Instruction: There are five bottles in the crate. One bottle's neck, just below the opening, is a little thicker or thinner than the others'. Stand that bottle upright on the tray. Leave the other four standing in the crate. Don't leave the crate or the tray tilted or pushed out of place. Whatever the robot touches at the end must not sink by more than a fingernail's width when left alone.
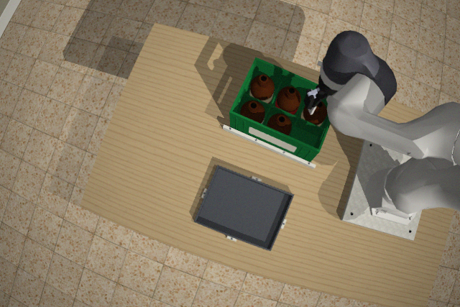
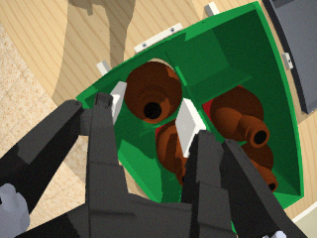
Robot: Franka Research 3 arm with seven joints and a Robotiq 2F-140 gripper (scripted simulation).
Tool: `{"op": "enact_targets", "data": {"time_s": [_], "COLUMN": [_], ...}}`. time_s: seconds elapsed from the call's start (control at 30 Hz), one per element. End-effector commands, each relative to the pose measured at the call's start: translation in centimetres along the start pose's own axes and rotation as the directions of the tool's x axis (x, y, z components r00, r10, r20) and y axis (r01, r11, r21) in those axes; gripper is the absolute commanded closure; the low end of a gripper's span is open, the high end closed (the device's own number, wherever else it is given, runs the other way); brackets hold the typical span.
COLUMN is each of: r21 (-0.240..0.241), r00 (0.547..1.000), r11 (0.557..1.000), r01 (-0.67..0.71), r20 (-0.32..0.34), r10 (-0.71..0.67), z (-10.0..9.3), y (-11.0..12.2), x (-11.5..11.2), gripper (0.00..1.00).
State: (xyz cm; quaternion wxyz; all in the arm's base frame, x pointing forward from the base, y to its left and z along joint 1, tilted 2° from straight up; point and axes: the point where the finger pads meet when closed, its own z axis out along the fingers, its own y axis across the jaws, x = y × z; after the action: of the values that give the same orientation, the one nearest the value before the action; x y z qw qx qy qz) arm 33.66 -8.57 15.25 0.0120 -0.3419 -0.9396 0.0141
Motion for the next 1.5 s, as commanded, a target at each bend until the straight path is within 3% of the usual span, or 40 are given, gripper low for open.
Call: {"op": "enact_targets", "data": {"time_s": [0.0,1.47], "r21": [-0.003,-0.003], "r00": [1.0,1.0], "r11": [1.0,1.0], "r01": [0.0,0.0], "r20": [0.005,0.005], "r10": [0.0,0.0], "z": [0.28,0.71], "y": [0.19,0.19], "x": [-0.14,-0.14], "gripper": [0.56,0.56]}}
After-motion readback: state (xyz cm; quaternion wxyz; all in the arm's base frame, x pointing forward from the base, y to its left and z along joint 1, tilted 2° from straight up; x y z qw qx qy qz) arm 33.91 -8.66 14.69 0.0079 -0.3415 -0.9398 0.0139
